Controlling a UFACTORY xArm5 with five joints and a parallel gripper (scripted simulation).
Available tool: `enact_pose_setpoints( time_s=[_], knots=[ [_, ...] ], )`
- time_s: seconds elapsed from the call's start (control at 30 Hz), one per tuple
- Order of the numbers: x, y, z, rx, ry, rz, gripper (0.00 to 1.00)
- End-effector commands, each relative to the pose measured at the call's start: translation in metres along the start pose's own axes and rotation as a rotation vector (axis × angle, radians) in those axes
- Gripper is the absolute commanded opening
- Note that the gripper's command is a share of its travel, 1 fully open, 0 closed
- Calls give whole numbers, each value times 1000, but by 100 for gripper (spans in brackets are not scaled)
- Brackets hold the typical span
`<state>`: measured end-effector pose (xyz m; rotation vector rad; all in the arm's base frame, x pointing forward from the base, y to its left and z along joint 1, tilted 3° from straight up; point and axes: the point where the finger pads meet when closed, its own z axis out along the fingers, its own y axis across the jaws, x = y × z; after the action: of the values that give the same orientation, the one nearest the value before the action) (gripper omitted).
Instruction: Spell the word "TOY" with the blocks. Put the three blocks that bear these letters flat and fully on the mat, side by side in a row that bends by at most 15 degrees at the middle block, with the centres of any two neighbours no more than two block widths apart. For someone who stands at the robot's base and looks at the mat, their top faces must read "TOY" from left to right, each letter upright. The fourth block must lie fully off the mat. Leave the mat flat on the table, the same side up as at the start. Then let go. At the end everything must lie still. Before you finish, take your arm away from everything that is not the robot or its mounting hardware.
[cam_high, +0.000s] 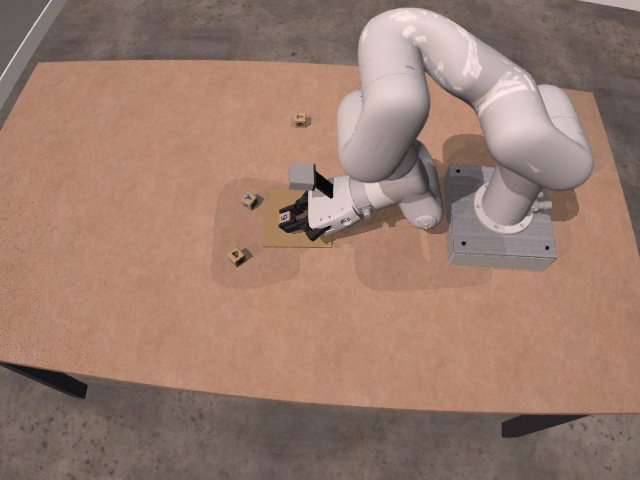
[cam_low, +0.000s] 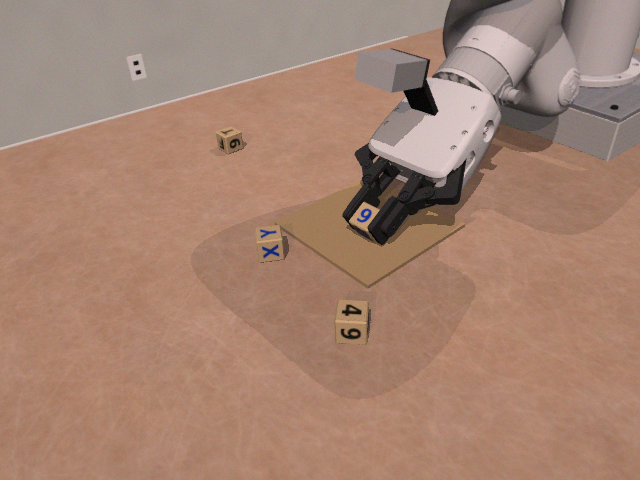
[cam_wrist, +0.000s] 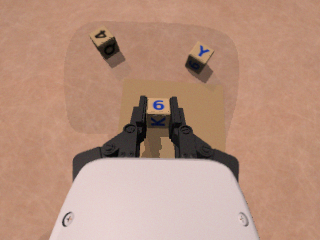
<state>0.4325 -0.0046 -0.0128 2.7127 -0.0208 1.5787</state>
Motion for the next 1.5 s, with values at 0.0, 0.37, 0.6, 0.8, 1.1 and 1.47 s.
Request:
enact_pose_setpoints(
  time_s=[0.0, 0.37, 0.6, 0.8, 1.1, 1.47],
  knots=[
    [1, 0, 0, 0, 2, 0, 26],
    [1, 0, 0, 0, 2, 0, 38],
    [1, 0, 0, 0, 2, 0, 42],
    [1, 0, 0, 0, 2, 0, 42],
    [1, 0, 0, 0, 2, 0, 42],
    [1, 0, 0, 0, 2, 0, 42]
  ],
)
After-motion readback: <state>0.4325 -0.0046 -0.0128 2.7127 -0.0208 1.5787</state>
